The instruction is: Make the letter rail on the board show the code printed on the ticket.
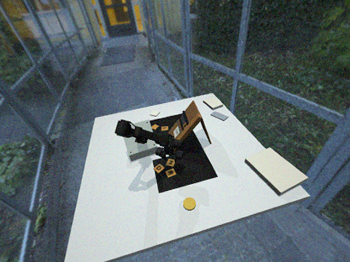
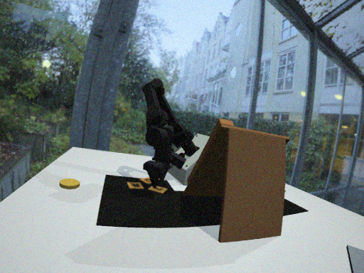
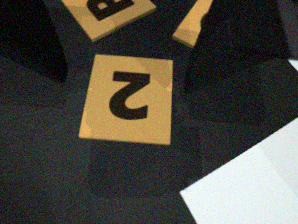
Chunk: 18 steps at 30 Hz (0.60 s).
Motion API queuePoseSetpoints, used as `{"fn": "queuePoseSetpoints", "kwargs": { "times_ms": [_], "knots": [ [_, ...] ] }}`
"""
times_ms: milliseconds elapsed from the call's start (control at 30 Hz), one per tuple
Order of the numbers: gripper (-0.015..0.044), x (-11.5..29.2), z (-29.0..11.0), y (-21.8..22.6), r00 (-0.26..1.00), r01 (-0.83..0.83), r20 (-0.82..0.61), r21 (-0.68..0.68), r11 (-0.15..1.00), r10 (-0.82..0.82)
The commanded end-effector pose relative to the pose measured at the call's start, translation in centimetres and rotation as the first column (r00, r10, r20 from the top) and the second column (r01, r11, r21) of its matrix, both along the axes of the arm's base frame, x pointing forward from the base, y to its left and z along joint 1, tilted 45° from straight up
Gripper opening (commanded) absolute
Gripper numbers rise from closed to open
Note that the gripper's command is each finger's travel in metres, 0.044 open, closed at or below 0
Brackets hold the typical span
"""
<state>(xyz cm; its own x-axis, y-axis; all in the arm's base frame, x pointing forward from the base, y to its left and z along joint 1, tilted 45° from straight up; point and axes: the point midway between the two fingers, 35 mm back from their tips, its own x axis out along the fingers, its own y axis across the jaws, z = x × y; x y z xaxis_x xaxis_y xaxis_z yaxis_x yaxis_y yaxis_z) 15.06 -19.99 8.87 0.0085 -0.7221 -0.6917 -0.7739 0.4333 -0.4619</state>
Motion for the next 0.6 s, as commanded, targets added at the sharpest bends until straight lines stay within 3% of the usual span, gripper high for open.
{"fn": "queuePoseSetpoints", "kwargs": {
  "times_ms": [0, 567],
  "knots": [
    [0.034, 0.0, -0.3, -0.1, 1.0, -0.003, -0.004, 0.005, 1.0, 0.004],
    [0.034, -0.1, -1.5, -1.2, 1.0, -0.004, -0.005, 0.004, 1.0, 0.004]
  ]
}}
